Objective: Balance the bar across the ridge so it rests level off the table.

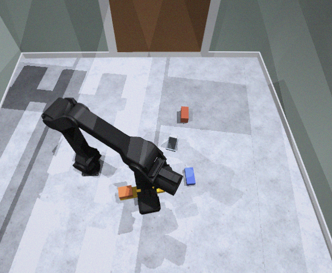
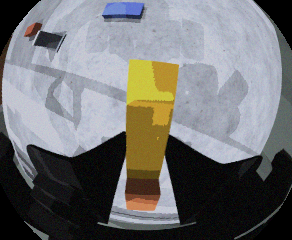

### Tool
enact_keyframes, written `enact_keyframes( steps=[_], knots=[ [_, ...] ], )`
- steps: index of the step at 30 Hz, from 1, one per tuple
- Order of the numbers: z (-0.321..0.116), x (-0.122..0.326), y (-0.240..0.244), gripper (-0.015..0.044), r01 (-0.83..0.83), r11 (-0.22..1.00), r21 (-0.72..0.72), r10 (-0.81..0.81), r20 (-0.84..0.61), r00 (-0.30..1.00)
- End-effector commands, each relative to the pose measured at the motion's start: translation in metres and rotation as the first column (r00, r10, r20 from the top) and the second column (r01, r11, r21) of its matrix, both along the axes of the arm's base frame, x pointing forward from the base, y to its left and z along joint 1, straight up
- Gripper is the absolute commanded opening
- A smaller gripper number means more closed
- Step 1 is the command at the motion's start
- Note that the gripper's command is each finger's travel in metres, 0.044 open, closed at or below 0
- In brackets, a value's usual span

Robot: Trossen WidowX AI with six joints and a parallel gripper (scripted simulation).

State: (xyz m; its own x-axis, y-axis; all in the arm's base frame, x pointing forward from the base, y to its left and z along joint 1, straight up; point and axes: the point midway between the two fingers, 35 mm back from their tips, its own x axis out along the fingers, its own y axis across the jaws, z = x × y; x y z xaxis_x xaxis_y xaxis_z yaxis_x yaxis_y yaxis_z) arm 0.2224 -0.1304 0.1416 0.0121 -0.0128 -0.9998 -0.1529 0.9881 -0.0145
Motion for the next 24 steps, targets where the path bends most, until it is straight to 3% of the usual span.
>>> enact_keyframes(
  steps=[1, 7, 24],
  knots=[
    [0.012, -0.001, 0.002, 0.0000, -0.006, 1.000, 0.000, 0.006, 0.009, 1.000],
    [0.021, -0.001, 0.004, 0.0000, -0.016, 1.000, 0.000, 0.016, 0.009, 1.000],
    [0.027, 0.041, 0.034, 0.0000, -0.247, 0.969, -0.002, 0.247, 0.010, 0.969]
  ],
)
